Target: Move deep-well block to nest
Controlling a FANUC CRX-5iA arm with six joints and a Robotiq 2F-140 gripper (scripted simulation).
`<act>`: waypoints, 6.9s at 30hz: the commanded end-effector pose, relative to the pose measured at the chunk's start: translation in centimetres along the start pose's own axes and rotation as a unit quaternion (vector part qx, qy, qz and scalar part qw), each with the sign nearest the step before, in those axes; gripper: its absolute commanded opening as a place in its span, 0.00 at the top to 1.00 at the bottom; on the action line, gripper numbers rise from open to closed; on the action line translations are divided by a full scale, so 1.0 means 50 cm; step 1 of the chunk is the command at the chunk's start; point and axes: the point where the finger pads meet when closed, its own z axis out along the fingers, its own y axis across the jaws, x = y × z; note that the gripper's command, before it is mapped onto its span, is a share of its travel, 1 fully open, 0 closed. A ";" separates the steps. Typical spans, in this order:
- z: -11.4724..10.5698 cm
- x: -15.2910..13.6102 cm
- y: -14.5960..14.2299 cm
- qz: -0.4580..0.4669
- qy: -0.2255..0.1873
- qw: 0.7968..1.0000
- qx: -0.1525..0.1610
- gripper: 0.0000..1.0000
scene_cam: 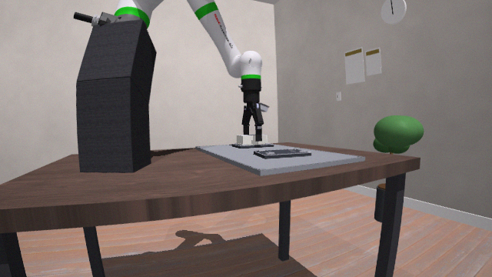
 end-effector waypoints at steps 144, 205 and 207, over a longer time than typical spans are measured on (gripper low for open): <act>-0.142 -0.011 0.126 0.062 0.001 0.998 0.000 0.90; -0.142 -0.047 0.478 0.062 0.001 0.998 0.000 0.90; -0.142 -0.049 0.491 0.062 0.001 0.998 0.000 0.90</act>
